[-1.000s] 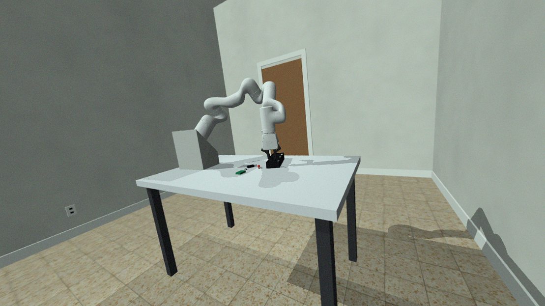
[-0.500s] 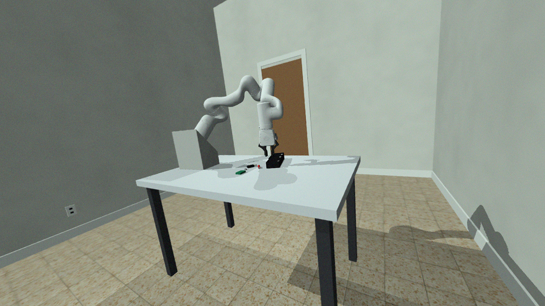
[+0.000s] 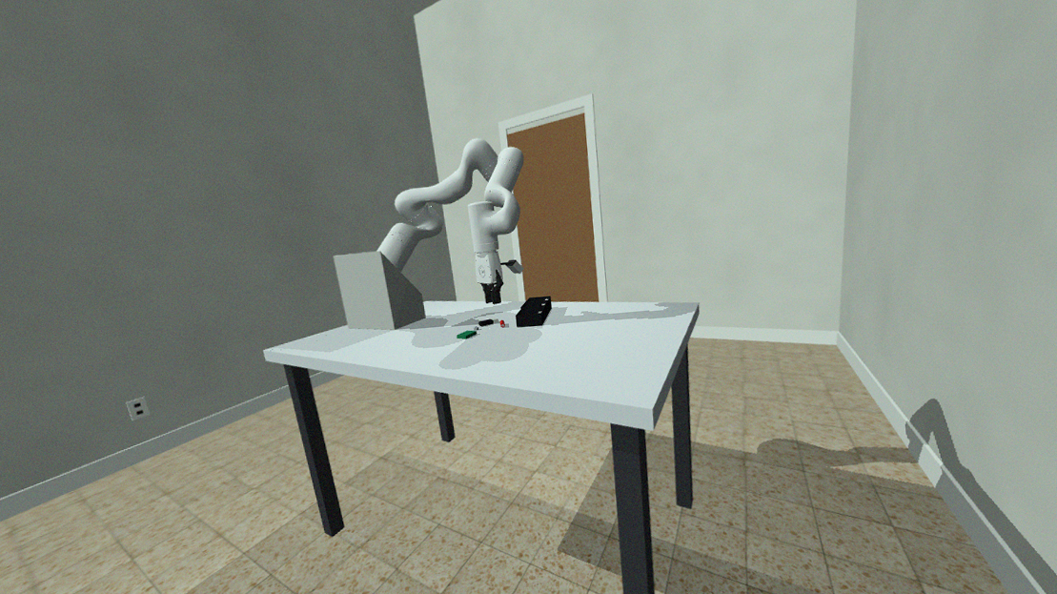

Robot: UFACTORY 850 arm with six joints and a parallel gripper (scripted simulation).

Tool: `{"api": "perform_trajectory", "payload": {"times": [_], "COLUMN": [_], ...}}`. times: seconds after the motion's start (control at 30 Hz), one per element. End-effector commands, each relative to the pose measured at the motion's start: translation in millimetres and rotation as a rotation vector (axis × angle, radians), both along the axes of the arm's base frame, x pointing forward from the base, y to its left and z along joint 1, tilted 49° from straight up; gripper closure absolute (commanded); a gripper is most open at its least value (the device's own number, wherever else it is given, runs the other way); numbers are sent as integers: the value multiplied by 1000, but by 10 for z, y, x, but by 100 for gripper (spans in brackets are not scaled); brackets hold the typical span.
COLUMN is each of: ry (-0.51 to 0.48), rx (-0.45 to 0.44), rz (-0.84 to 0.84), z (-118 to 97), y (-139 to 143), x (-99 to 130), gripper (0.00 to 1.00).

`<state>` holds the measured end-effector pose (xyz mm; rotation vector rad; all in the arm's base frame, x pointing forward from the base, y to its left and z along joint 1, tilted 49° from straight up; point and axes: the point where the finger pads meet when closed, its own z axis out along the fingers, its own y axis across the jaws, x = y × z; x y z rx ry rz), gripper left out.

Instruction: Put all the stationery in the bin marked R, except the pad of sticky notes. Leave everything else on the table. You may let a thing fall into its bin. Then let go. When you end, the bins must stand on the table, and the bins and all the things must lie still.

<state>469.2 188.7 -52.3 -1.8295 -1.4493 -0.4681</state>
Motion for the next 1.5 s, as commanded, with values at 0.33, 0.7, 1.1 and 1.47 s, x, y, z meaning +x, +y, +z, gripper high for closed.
{"api": "perform_trajectory", "payload": {"times": [0.33, 0.7, 1.1, 1.47], "ry": [106, 106, 106, 106], "rx": [-27, -27, -27, -27], "rz": [-99, -99, -99, -99], "z": [-12, -11, -11, -116], "y": [-105, -102, -101, 17], "x": [-273, -263, -258, -284], "gripper": [62, 62, 62, 62]}}
